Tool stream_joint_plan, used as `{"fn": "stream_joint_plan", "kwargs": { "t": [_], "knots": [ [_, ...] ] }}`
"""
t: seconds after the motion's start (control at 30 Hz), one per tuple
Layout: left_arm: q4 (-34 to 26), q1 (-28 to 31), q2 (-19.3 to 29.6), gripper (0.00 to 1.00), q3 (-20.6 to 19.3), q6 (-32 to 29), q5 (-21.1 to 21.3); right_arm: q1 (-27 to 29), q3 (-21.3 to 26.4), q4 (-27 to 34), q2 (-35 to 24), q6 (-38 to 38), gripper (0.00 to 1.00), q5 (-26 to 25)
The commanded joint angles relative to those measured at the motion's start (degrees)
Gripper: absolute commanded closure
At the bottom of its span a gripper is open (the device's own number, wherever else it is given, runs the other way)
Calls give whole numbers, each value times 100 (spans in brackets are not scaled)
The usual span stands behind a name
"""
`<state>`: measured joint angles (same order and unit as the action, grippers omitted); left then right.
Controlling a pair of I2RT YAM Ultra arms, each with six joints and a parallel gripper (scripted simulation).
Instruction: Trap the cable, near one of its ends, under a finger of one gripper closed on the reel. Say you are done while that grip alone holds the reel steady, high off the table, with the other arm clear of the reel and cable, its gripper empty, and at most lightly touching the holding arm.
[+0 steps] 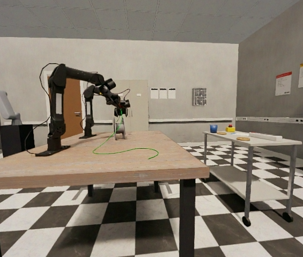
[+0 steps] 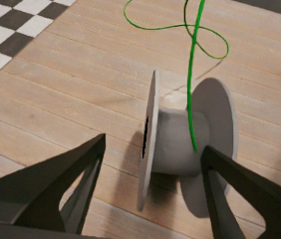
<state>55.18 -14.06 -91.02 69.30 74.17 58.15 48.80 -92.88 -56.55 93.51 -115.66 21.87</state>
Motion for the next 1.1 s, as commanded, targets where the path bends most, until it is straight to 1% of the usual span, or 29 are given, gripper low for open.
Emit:
{"fn": "stream_joint_plan", "kwargs": {
  "t": [0.0, 0.03, 0.1, 0.23, 0.3, 0.37, 0.43, 0.53, 0.6, 0.7, 0.8, 0.87, 0.9, 0.93, 0.97, 1.0, 1.07],
  "knots": [
    [74, -35, -24, 25, 45, 54, 139, 23, -233, -163, -75, 12, 100, 183],
    [73, -35, -29, 25, 50, 53, 139, -19, -278, -175, -147, -24, 100, 185],
    [72, -31, -36, 25, 58, 52, 138, 143, -334, -213, 143, -10, 100, 211],
    [65, -26, -52, 25, 73, 50, 138, 333, -519, -292, 284, -6, 100, 325],
    [65, -26, -52, 25, 73, 50, 138, 333, -519, -292, 284, -6, 100, 325],
    [61, -23, -60, 25, 80, 49, 138, 221, -576, -312, 77, -23, 100, 326],
    [57, -20, -67, 25, 88, 48, 138, 184, -522, -311, 44, 54, 100, 313],
    [73, -16, -8, 25, 114, 50, 138, 154, -234, -280, 40, 5, 100, 295],
    [76, -13, -6, 25, 139, 49, 138, 143, -226, -81, 6, -26, 100, 290],
    [79, -9, -2, 25, 174, 48, 138, 142, -149, 13, 18, -26, 100, 285],
    [83, -5, 1, 25, 207, 47, 138, 111, -59, 137, 238, -23, 100, 277],
    [83, -5, 1, 25, 207, 47, 138, 111, -59, 137, 238, -23, 100, 277],
    [84, -3, 3, 25, 219, 47, 138, 191, -151, 178, 328, -23, 100, 276],
    [86, -2, 3, 25, 221, 47, 138, 194, -85, 206, 274, -23, 100, 276],
    [87, 0, 4, 25, 222, 46, 138, 187, 82, 235, 272, -23, 100, 275],
    [88, 1, 4, 25, 225, 46, 138, 182, -2, 248, 321, -22, 100, 275],
    [91, 4, 6, 25, 228, 44, 138, 174, 12, 312, 277, -22, 100, 274]
  ]
}}
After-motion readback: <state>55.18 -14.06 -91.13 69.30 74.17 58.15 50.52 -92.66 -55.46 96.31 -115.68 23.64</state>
